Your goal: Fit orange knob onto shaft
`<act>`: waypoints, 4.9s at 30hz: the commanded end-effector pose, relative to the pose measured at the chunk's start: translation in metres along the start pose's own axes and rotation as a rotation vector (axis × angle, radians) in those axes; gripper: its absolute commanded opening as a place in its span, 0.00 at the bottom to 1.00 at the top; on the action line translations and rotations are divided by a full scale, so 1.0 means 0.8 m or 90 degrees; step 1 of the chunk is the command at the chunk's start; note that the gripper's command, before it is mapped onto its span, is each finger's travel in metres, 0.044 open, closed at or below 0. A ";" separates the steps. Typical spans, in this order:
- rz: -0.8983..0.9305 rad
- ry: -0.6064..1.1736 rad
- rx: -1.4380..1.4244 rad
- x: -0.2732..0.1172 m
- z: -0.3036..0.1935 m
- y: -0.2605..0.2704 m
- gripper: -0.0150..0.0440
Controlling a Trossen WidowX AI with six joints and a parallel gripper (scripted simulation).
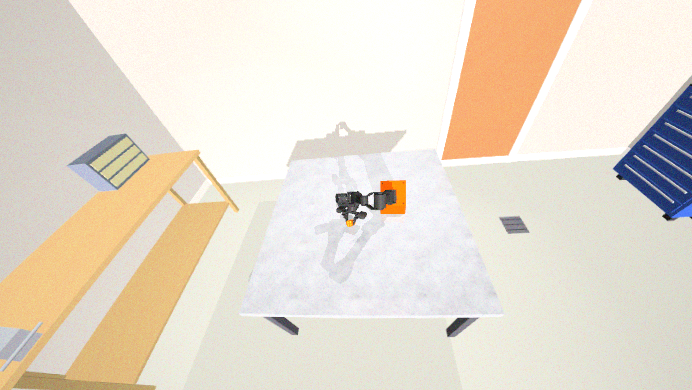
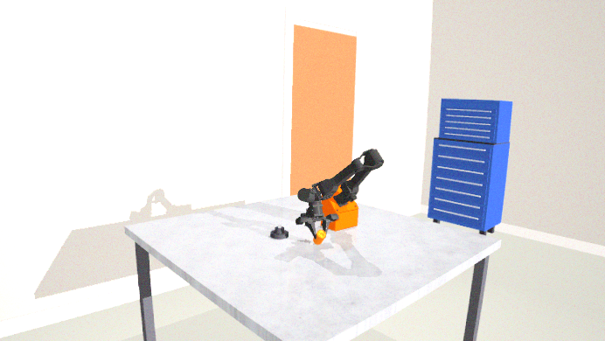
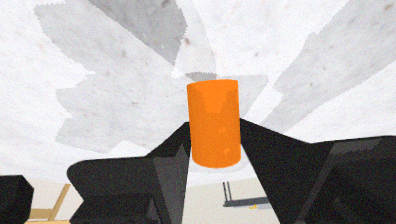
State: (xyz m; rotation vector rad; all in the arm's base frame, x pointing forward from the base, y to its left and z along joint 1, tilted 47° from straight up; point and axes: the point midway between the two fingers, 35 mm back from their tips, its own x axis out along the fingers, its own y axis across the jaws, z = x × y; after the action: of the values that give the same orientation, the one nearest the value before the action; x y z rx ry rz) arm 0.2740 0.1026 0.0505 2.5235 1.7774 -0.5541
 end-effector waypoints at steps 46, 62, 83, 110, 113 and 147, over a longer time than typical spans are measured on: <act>0.001 0.141 0.007 -0.011 0.024 -0.003 0.56; 0.001 0.140 0.009 -0.013 0.031 -0.004 0.69; 0.001 0.140 0.009 -0.013 0.031 -0.004 0.69; 0.018 0.103 0.009 -0.025 0.068 0.019 1.00; 0.019 0.096 -0.004 -0.033 0.070 0.021 1.00; 0.014 0.121 -0.054 -0.091 0.008 0.007 1.00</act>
State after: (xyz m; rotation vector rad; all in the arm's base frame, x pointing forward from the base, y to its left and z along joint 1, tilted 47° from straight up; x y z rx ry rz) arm 0.2512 0.0535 0.0177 2.6267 1.7972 -0.3274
